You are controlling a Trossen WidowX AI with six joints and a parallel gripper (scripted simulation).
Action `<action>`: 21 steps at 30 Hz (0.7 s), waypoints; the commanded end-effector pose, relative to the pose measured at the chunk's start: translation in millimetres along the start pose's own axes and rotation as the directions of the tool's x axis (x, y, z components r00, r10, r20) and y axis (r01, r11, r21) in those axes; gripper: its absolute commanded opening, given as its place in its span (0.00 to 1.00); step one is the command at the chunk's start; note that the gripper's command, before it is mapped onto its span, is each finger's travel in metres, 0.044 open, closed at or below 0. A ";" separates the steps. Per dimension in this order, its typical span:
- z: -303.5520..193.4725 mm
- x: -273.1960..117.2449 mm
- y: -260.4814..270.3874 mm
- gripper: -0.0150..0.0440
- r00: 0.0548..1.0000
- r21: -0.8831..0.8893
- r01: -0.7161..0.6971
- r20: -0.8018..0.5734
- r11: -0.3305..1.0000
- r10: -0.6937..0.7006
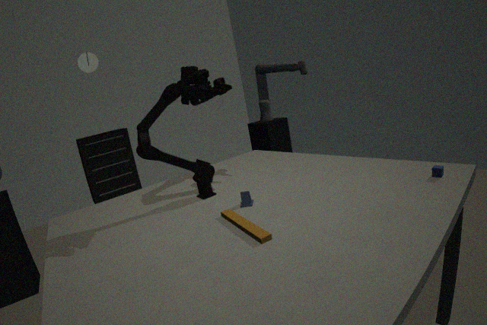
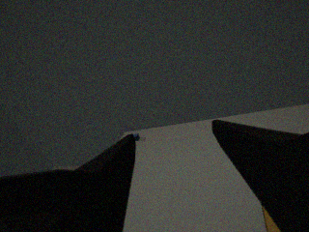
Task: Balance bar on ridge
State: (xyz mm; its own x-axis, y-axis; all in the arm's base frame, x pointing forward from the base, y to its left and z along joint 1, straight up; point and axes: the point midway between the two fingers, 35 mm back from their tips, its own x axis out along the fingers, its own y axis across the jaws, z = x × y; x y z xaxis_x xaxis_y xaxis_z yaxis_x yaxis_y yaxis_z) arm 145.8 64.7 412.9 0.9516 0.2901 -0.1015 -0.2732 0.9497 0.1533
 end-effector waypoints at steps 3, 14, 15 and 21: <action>-2.6 11.8 12.2 0.79 0.998 -0.086 0.039 -0.045 0.996 -0.043; -11.9 38.8 25.2 0.79 0.982 -0.209 0.103 -0.132 0.973 -0.132; -12.9 41.6 25.9 0.79 0.980 -0.219 0.108 -0.141 0.970 -0.141; -20.3 59.5 28.3 0.79 0.961 -0.275 0.135 -0.196 0.952 -0.193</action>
State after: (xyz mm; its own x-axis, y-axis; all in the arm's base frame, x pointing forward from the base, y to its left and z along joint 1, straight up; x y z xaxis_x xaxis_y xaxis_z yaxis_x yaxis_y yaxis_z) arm 182.7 105.8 396.3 0.9486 0.1440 -0.2819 -0.1777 0.9792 -0.0978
